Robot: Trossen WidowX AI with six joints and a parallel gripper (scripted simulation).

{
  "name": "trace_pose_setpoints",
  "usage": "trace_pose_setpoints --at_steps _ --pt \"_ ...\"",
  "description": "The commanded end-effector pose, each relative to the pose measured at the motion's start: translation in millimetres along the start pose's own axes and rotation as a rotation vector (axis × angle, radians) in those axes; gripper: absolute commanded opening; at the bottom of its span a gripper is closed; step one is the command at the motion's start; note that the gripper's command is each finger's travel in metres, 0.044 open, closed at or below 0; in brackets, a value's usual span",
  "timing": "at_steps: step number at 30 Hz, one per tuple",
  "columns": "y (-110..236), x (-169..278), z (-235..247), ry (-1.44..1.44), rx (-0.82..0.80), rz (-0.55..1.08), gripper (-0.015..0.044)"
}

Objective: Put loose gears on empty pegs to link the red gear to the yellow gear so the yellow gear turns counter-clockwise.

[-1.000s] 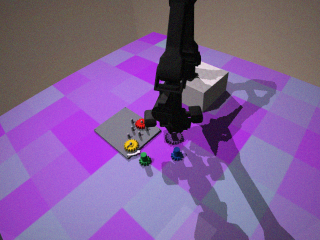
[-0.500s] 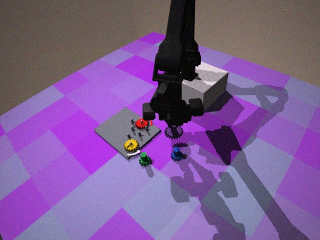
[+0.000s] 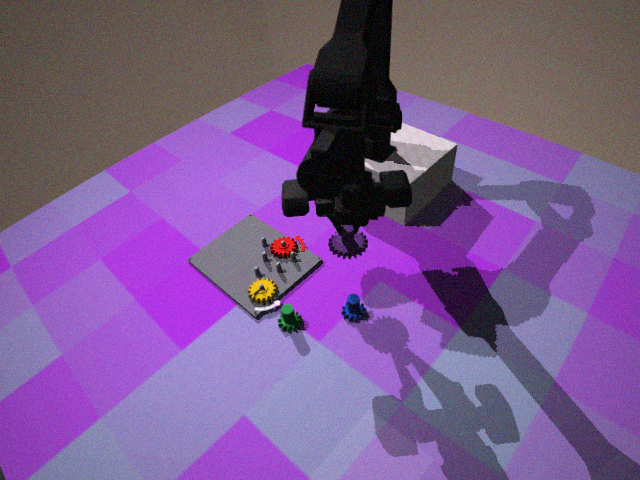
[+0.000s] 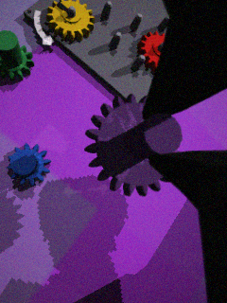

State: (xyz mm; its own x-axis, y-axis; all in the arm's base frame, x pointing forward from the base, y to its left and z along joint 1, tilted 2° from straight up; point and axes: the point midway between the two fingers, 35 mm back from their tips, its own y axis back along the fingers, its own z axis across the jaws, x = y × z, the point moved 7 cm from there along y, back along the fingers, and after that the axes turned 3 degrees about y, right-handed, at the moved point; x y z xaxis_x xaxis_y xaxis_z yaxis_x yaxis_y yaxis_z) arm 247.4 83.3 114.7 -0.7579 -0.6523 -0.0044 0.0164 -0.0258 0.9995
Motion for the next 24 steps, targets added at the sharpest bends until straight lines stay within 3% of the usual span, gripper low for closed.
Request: trace_pose_setpoints --at_steps 1,13,24 --pt "17 1 1 -0.001 0.0 -0.009 0.0" --pt "57 10 7 -0.001 0.0 -0.008 0.0" --pt "48 9 -10 -0.004 0.004 -0.008 0.0"
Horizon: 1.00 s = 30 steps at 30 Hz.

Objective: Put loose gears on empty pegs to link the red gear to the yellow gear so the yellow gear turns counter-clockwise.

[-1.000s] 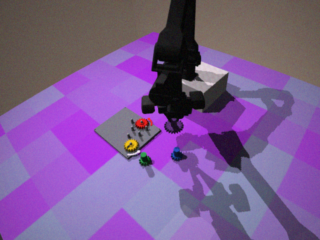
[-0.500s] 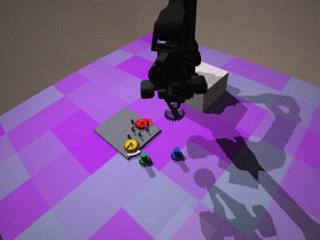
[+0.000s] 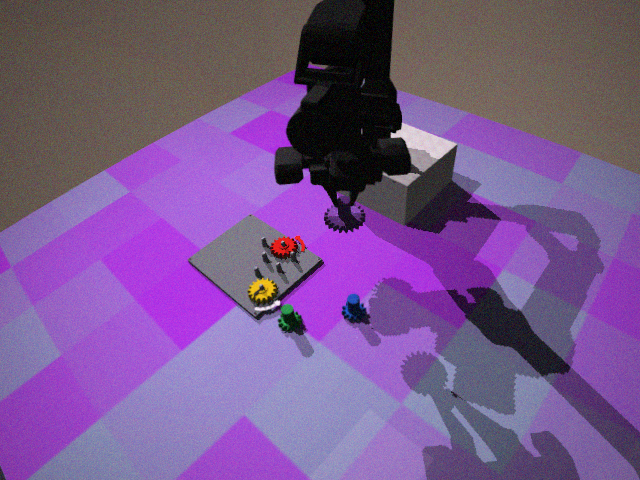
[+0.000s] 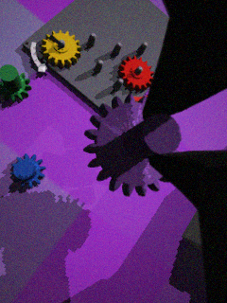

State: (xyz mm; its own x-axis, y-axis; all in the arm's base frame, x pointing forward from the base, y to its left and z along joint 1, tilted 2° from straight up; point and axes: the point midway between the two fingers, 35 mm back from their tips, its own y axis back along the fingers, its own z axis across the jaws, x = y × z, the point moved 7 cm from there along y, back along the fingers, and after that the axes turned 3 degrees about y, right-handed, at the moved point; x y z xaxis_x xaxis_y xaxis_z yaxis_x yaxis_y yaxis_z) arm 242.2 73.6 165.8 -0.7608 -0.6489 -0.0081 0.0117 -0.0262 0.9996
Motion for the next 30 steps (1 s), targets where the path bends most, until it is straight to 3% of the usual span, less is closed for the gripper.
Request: trace_pose_setpoints --at_steps 1,30 --pt "-4 -1 -9 0.0 0.001 -0.005 0.0" --pt "-46 3 -78 0.002 0.006 -0.004 0.0"
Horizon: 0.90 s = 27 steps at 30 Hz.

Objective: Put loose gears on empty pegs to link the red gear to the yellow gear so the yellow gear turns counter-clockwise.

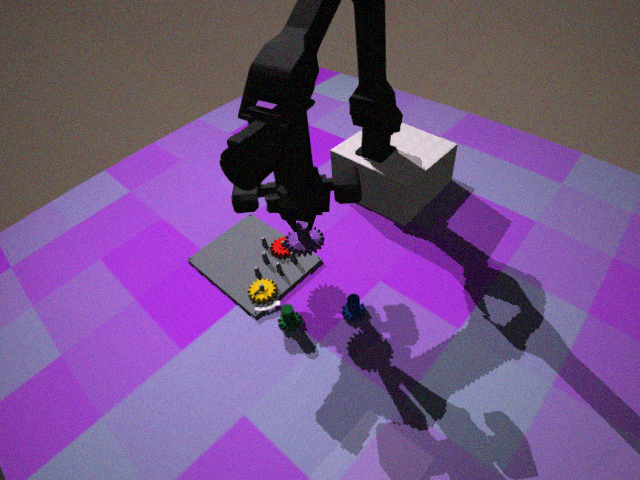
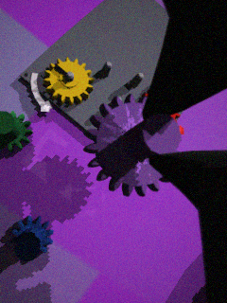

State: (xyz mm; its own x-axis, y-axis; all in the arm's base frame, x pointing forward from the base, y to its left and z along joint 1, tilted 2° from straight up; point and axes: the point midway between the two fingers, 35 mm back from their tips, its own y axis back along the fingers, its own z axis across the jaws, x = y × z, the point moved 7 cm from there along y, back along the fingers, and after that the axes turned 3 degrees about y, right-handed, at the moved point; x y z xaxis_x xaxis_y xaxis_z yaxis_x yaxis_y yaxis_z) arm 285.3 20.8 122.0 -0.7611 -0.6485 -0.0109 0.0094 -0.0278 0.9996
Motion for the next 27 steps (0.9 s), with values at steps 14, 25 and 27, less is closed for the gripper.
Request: trace_pose_setpoints --at_steps 14,25,27 --pt "-27 13 -41 0.003 0.007 0.0 0.0" --pt "-36 20 -55 0.004 0.008 0.001 0.0" --pt "-35 21 -55 0.004 0.008 0.001 0.0"
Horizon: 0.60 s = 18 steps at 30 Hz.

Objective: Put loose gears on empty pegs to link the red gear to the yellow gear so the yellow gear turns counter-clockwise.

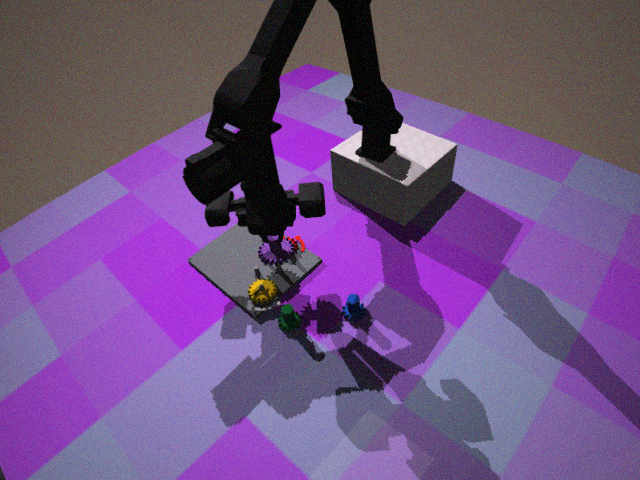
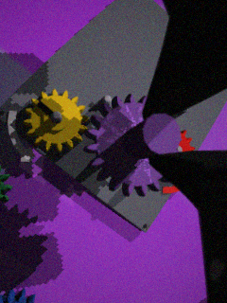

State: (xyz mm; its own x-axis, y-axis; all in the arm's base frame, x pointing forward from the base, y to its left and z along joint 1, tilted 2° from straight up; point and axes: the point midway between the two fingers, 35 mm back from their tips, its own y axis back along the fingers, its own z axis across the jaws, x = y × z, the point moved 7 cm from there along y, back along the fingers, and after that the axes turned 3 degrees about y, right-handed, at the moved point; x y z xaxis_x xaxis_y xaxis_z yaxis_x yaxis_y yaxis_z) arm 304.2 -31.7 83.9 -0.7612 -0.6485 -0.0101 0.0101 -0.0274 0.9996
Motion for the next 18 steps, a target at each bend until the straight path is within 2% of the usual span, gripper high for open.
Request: trace_pose_setpoints --at_steps 1,18 --pt "1.8 1.1 -2.1 0.004 0.008 0.0 0.0" --pt "1.0 1.0 -2.3 0.009 0.008 0.0 0.0"
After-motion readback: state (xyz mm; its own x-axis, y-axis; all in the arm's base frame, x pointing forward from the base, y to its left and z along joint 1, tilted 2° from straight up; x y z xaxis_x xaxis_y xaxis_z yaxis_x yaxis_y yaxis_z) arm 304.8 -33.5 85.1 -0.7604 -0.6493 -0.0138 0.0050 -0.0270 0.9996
